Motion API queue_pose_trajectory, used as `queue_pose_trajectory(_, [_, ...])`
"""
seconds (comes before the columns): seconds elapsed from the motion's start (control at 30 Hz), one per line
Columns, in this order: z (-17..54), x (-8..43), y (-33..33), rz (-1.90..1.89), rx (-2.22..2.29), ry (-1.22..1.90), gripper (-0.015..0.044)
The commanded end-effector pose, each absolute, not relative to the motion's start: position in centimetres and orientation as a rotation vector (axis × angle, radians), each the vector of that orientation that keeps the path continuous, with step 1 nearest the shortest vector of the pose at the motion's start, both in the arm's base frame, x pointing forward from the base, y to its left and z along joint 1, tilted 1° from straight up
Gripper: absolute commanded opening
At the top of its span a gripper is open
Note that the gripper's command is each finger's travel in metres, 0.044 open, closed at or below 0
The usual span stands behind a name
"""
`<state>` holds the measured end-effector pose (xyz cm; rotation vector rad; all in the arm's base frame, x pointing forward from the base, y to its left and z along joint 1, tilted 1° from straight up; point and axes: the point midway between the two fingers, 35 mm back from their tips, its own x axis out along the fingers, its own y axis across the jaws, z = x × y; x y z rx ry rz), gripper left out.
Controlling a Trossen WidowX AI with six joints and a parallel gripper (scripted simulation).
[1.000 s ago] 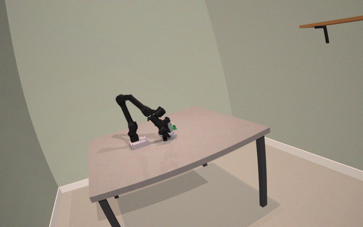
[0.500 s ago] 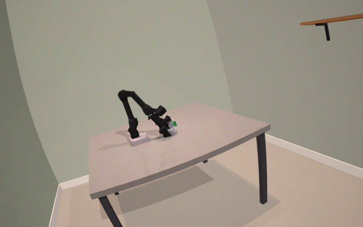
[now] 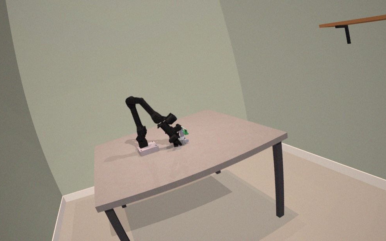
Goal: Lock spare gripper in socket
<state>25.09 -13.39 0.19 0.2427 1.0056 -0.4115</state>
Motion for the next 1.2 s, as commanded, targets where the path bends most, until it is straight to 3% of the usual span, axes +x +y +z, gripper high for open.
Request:
queue_pose_trajectory(0.0, [0.3,25.1,-13.4,-0.412,0.245,1.005,0.0131])
queue_pose_trajectory(0.17, [1.8,25.5,-13.7,-0.412,0.245,1.004,0.0])
queue_pose_trajectory(0.93, [12.0,24.9,-13.5,-0.412,0.245,1.004,0.0])
queue_pose_trajectory(1.17, [11.5,24.8,-13.5,-0.417,0.248,1.013,0.0])
